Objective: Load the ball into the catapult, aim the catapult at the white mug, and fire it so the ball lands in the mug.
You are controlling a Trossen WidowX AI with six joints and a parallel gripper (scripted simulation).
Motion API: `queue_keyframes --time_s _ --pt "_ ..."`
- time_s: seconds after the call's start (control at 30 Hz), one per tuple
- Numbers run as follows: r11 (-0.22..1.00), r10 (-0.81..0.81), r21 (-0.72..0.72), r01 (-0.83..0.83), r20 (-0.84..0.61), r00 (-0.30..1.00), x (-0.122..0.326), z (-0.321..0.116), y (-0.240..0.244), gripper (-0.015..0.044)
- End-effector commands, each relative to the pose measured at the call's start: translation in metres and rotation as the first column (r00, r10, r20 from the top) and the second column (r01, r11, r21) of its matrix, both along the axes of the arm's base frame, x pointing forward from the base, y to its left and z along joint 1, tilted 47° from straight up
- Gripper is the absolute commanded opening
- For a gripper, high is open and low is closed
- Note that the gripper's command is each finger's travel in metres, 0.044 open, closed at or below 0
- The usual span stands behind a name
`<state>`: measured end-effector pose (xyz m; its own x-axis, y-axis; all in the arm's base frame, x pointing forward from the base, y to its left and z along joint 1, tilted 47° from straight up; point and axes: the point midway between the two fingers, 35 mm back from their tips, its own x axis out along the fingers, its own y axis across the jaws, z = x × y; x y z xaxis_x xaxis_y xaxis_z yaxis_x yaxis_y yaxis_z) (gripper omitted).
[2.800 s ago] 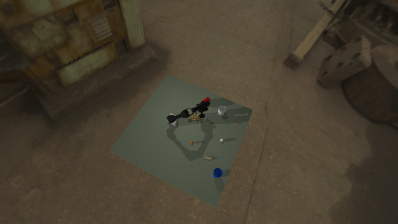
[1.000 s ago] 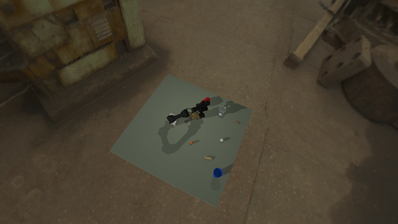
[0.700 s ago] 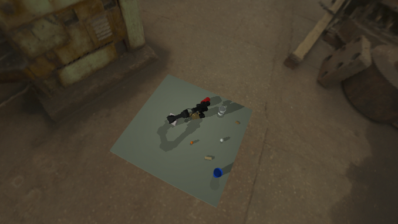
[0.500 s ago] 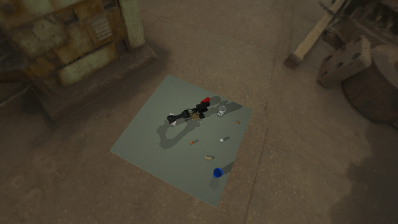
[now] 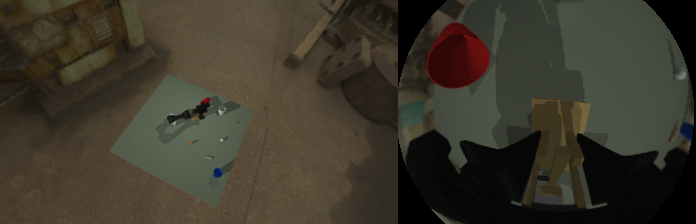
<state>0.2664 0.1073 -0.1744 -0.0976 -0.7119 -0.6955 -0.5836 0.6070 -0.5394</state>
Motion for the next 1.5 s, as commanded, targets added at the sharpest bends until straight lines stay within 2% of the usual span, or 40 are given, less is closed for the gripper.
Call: queue_keyframes --time_s 0.0,0.07,0.53,0.63,0.8,1.1,1.27,1.37,1.4,1.47 --pt "1.000 -0.001 0.001 0.001 0.003 1.000 0.001 0.001 0.001 0.0000" --pt "1.000 -0.001 0.001 0.001 0.003 1.000 0.001 0.001 0.001 0.0000" --pt "1.000 -0.001 0.001 0.001 0.003 1.000 0.001 0.001 0.001 0.0368" --pt "1.000 -0.001 0.003 0.001 0.002 1.000 0.005 0.015 0.019 0.0440" --pt "1.000 0.000 0.004 0.000 -0.001 1.000 0.008 0.068 0.070 0.0440" --pt "1.000 0.009 0.005 -0.009 0.004 1.000 0.010 0.059 0.064 0.0440" --pt "1.000 0.011 0.013 -0.011 0.011 1.000 0.015 0.098 0.104 0.0440" --pt "1.000 0.012 0.014 -0.012 0.012 1.000 0.015 0.104 0.110 0.0440" --pt "1.000 0.004 0.000 -0.004 0.003 1.000 0.017 0.087 0.089 0.0414" --pt "1.000 -0.019 0.015 0.019 0.026 0.999 0.030 0.098 0.075 0.0361"
